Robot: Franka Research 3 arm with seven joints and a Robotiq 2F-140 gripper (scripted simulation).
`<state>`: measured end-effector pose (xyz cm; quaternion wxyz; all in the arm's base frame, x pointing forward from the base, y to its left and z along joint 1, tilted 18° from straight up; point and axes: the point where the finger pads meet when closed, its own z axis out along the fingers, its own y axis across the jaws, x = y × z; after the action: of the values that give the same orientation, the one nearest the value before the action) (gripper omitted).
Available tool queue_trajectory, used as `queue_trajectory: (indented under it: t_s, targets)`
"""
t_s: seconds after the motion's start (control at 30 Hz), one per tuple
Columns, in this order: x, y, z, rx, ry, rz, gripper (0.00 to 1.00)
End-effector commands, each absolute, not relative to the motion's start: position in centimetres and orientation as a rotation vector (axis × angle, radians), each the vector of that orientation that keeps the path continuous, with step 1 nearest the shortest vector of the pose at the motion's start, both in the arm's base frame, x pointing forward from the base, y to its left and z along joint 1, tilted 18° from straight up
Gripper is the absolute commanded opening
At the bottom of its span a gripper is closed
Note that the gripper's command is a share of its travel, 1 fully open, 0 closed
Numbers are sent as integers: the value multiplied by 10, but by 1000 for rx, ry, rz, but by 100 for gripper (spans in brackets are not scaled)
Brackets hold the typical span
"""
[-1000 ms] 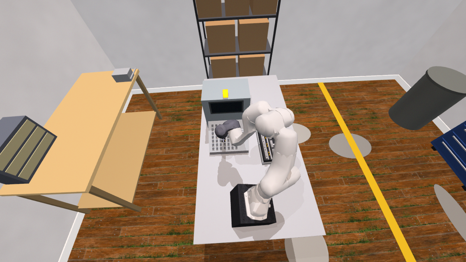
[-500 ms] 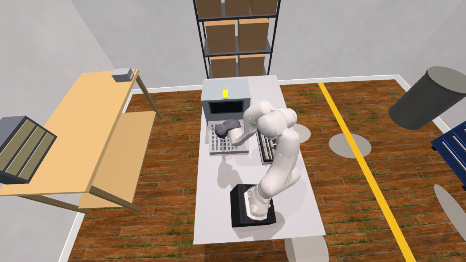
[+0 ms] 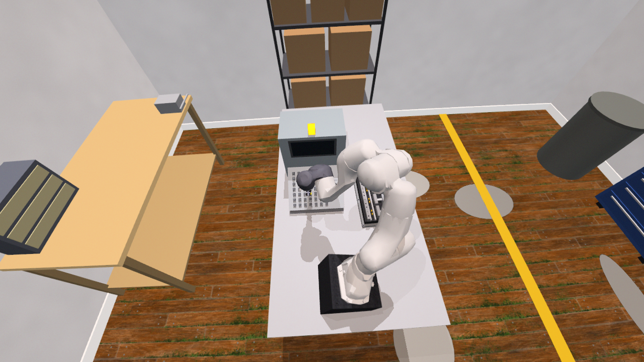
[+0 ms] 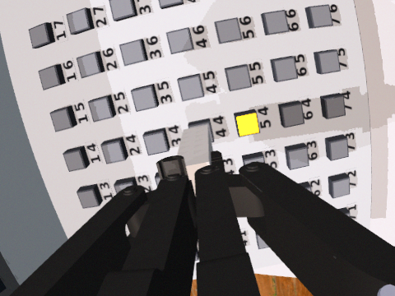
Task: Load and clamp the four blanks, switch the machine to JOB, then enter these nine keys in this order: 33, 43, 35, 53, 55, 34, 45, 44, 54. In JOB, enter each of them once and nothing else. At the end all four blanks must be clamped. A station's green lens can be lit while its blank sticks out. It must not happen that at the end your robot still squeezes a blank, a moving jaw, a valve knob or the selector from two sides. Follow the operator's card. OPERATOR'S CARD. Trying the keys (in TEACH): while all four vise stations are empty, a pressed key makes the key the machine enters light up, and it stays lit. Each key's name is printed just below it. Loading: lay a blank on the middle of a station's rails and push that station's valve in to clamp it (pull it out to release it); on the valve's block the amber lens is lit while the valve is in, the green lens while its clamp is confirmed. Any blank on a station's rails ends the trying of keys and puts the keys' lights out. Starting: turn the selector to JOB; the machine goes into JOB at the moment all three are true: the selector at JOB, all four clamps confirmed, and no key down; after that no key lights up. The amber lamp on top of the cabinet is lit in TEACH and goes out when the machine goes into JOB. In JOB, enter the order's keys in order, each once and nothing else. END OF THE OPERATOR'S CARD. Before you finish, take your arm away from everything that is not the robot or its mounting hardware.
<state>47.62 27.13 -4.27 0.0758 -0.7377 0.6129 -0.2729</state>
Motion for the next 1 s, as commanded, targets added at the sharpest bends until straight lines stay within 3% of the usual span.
queue_trajectory:
  t_s: [0.0, 0.4, 0.97]
  targets:
    - [475, 271, -42, -2222, 1831, -824, 0]
    - [438, 309, 83, -2222, 1831, -824, 0]
    - [438, 310, 85, -2222, 1831, -824, 0]
